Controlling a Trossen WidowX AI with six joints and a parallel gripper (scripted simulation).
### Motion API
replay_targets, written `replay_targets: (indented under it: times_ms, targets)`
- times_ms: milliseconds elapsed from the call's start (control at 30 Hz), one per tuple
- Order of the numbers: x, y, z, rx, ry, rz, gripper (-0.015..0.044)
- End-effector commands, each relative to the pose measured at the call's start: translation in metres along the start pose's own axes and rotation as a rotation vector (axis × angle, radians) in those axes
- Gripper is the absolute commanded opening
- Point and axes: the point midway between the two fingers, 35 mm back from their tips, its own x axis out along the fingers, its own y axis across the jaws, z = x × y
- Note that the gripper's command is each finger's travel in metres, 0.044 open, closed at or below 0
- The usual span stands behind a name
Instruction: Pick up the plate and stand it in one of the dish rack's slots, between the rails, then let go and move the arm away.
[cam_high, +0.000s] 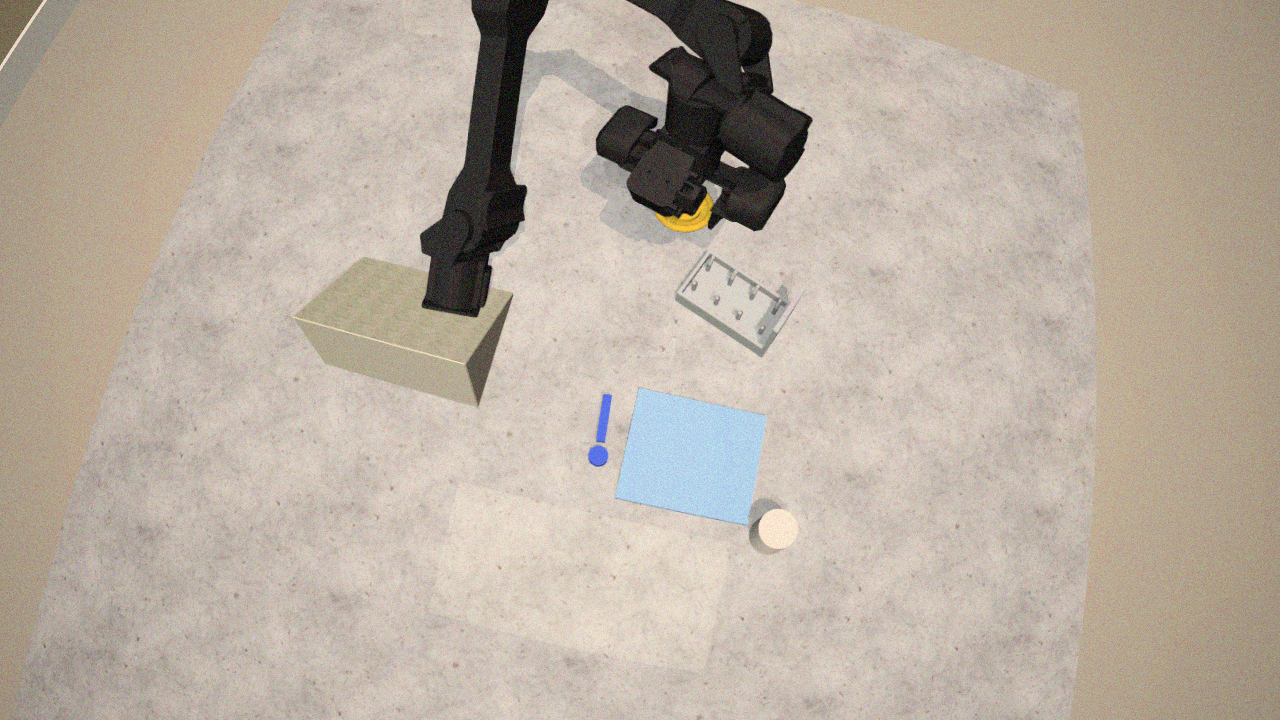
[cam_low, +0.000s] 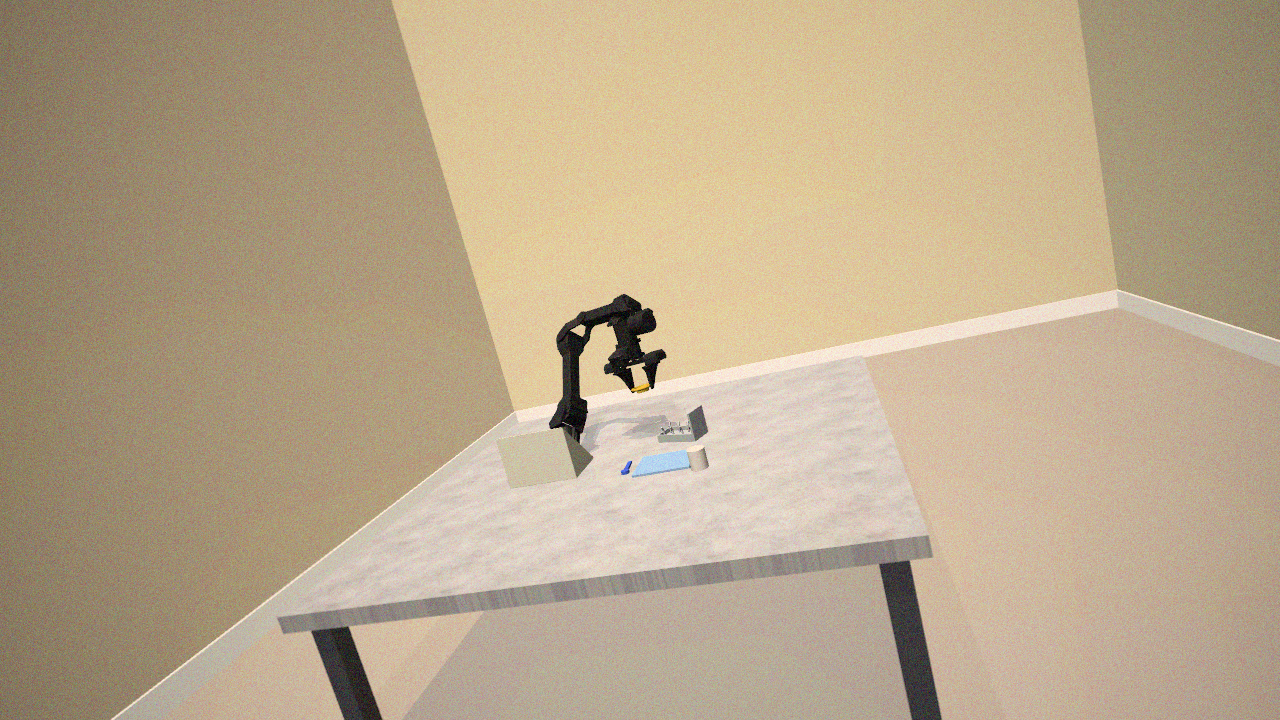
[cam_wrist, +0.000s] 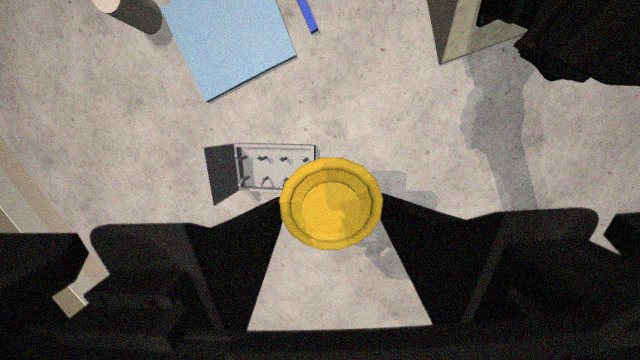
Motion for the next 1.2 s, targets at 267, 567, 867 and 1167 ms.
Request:
replay_targets:
  times_ms: [267, 567, 867, 1167]
  targets:
    - [0.02, -0.01, 0.006, -0.039, -0.129, -0.041, 0.0]
    - [0.042, -0.017, 0.017, -0.141, -0.303, -0.072, 0.0]
    - [0.06, -0.022, 0.026, -0.249, -0.466, -0.074, 0.0]
    - [0.074, -0.023, 0.035, -0.361, -0.626, -0.048, 0.0]
